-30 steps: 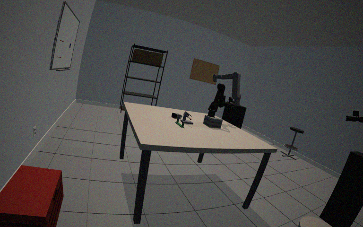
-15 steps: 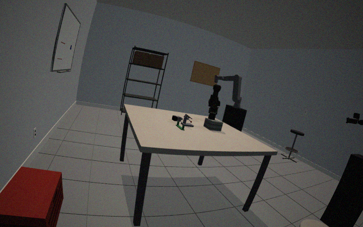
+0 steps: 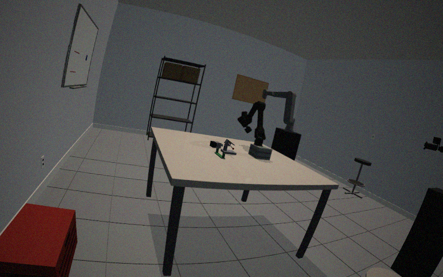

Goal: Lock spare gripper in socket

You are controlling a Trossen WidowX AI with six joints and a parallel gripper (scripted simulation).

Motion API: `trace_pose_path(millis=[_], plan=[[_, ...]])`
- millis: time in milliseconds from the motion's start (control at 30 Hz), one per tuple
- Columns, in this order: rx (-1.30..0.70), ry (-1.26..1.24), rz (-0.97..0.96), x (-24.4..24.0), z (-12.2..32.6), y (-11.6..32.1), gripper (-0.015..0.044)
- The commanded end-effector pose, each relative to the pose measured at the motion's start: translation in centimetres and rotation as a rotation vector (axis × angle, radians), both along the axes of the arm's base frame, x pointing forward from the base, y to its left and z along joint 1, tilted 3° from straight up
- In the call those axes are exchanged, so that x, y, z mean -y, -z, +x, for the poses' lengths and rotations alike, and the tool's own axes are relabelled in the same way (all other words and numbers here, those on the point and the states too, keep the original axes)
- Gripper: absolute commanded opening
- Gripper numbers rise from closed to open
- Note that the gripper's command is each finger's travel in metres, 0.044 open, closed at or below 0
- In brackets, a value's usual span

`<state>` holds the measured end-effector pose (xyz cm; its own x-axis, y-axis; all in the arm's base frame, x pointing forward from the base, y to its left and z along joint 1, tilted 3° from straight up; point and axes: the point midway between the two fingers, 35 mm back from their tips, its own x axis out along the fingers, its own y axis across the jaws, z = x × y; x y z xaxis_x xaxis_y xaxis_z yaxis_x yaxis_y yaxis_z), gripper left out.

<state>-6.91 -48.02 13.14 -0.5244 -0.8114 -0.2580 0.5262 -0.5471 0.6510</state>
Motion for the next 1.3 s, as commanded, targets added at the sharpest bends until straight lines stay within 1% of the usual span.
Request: trace_pose_path(millis=[0,167,333,500,700,867,1000,1267], plan=[[-0.116,-0.199,0.143,0.4,6.4,0.6,0.03],[-0.267,-0.434,0.292,-0.4,13.7,1.5,0.03],[-0.437,-0.677,0.416,-2.5,20.6,2.3,0.03],[-0.623,-0.923,0.514,-5.8,27.0,3.0,0.03],[-0.868,-1.22,0.597,-11.1,33.6,3.8,0.03],[-1.088,-1.466,0.635,-16.5,38.0,4.3,0.03],[-1.274,-1.659,0.643,-21.2,40.7,4.6,0.03],[-1.671,-2.034,0.594,-31.2,43.7,4.8,0.03]])
